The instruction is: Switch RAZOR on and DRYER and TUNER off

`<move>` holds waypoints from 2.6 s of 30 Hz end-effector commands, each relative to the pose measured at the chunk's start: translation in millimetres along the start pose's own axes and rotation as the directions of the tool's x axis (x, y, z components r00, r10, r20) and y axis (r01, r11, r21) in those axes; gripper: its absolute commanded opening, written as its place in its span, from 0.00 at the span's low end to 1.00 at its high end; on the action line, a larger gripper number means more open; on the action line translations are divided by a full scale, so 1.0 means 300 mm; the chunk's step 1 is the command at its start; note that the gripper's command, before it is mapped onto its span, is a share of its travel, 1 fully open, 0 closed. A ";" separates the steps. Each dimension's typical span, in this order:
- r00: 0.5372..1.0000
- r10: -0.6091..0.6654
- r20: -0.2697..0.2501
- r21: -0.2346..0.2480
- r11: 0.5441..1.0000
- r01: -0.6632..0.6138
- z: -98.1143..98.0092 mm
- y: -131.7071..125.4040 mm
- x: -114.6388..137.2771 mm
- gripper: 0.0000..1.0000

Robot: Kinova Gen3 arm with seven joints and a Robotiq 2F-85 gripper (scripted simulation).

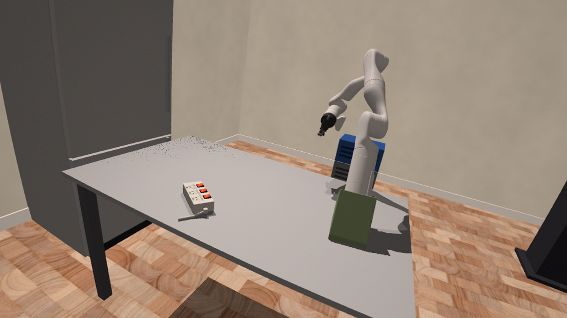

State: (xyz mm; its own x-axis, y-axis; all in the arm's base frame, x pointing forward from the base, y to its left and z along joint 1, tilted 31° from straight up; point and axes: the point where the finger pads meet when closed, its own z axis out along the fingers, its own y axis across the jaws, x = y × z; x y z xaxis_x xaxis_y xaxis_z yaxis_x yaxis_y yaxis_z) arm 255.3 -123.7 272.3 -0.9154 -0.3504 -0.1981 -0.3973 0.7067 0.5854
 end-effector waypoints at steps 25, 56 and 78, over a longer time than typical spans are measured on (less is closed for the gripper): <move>0.996 0.061 -0.064 0.048 0.997 -0.058 0.034 -0.031 -0.036 0.00; 0.986 0.125 -0.114 0.109 0.988 -0.113 0.068 -0.063 -0.076 0.00; 0.979 0.157 -0.133 0.144 0.980 -0.137 0.084 -0.079 -0.099 0.00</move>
State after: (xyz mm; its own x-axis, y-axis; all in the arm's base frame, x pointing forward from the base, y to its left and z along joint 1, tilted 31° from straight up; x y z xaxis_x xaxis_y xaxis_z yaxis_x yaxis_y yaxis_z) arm 290.0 -114.8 244.0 -0.9499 -0.3126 0.0032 -0.2714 0.8295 0.4882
